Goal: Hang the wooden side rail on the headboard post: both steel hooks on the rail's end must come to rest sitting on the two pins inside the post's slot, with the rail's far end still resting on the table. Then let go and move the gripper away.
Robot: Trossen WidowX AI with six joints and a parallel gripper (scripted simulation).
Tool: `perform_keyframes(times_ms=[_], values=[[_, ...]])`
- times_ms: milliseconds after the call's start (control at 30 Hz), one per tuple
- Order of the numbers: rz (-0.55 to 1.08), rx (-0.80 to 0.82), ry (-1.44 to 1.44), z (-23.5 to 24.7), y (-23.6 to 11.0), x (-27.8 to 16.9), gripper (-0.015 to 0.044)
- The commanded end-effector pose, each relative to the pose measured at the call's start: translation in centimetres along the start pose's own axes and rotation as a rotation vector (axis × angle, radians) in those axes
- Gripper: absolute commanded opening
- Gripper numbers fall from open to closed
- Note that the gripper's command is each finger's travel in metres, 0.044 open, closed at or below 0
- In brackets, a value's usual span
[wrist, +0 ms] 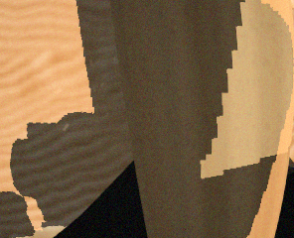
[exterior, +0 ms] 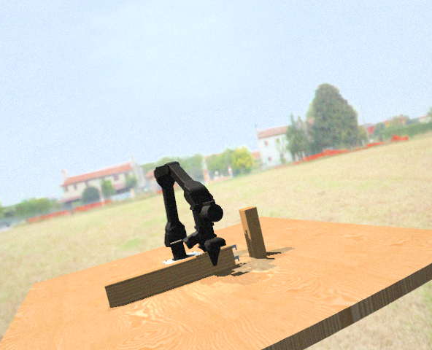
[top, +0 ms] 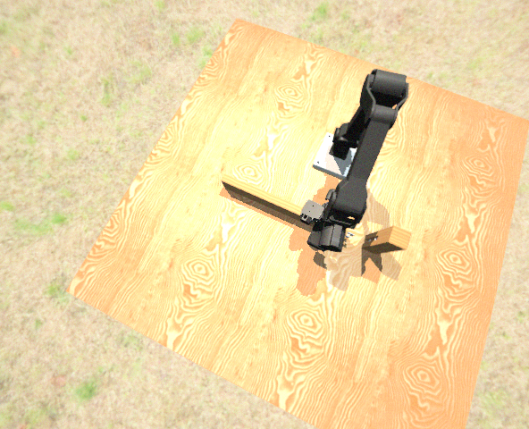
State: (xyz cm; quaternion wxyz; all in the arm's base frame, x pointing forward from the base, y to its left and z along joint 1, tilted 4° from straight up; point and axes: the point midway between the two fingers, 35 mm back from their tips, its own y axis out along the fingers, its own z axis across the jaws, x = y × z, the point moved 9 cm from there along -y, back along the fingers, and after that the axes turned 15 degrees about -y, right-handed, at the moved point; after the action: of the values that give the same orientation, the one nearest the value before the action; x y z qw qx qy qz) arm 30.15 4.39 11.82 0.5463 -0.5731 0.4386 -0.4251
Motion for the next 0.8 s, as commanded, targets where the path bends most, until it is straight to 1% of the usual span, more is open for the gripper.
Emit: perform_keyframes(times_ms=[0,767], values=[[0.004,-0.008,0.010,-0.58,0.00,-0.06,0.0000],[0.004,-0.009,0.010,-1.52,0.01,-0.31,0.0000]])
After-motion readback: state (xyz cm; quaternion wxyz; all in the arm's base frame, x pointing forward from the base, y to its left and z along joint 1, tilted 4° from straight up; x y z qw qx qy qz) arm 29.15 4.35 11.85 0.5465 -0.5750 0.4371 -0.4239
